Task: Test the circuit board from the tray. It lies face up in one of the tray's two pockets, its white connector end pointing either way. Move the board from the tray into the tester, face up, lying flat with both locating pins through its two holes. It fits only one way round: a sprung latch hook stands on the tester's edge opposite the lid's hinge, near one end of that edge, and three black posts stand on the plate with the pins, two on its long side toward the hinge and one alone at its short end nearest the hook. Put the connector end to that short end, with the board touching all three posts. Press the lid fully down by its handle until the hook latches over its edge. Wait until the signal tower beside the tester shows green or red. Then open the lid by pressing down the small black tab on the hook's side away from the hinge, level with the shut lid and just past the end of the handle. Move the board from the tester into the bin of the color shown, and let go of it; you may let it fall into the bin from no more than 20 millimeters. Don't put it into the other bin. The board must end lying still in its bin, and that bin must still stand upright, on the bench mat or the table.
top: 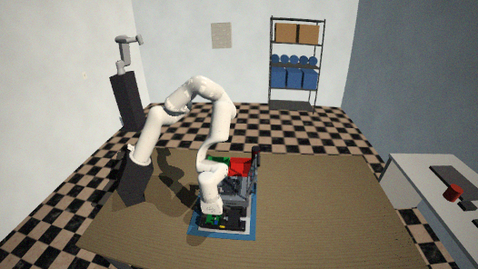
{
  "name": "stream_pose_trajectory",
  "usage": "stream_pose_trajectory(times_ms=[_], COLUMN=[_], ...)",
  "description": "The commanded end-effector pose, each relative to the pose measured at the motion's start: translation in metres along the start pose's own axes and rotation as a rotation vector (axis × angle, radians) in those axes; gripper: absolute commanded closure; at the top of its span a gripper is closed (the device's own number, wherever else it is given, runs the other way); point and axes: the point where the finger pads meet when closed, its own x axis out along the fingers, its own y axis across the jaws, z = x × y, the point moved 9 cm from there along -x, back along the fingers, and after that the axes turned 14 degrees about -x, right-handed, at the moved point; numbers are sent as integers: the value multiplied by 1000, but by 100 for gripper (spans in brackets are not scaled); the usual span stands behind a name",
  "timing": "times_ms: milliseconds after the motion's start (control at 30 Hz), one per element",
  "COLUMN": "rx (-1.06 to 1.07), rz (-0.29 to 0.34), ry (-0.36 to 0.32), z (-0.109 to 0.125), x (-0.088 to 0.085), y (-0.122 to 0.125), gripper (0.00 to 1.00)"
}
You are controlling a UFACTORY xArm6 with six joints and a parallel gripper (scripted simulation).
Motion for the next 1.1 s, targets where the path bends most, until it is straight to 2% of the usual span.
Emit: stream_pose_trajectory(times_ms=[0,33,467,500,933,967,1067], rx=[0,0,0,0,0,0,0], rz=[2,2,2,2,2,2,2], ry=[-2,-2,-2,-2,-2,-2,-2], z=[1,1,1,1,1,1,1], x=[-1,-1,-1,-1,-1,-1,-1], y=[1,1,1,1,1,1,1], gripper=[0,5,5,11,11,15,15])
